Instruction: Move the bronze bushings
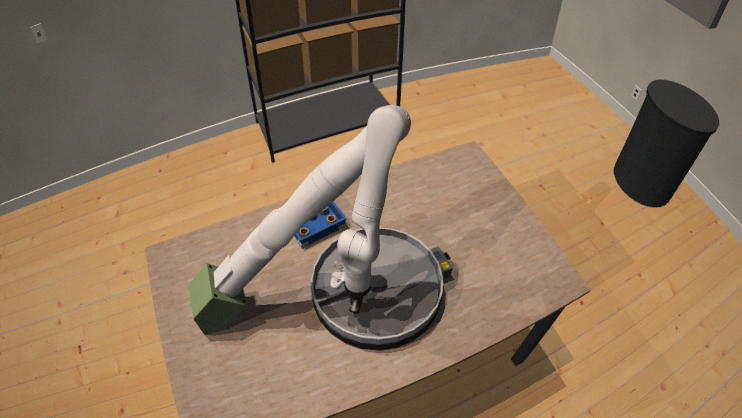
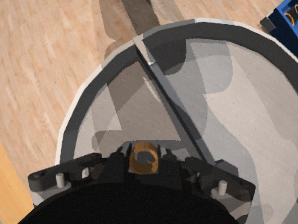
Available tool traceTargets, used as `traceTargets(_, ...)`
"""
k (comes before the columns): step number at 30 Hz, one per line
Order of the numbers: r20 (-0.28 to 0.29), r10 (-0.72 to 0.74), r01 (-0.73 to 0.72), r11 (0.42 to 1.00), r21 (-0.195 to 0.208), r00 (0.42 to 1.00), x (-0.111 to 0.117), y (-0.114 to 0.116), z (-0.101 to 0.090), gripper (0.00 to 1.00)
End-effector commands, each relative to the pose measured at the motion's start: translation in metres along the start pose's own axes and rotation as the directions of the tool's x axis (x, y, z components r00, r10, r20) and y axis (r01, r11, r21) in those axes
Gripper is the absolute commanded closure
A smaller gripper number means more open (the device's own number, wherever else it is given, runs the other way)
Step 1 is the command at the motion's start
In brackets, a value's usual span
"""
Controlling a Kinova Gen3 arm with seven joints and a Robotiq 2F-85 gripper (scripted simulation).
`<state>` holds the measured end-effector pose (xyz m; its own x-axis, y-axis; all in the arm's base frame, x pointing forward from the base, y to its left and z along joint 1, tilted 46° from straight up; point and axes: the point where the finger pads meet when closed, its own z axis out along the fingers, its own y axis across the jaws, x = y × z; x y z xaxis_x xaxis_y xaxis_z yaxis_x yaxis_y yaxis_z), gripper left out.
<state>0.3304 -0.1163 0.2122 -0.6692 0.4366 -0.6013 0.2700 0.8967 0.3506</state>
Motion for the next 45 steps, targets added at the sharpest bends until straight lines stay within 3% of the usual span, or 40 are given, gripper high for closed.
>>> traceTargets(1, 0.001, 0.0, 0.0, 1.0, 0.0, 1.0, -0.0002, -0.0001, -0.0002, 1.0)
traceTargets(45, 0.001, 0.0, 0.0, 1.0, -0.001, 1.0, -0.0004, -0.0001, 0.0054, 1.0)
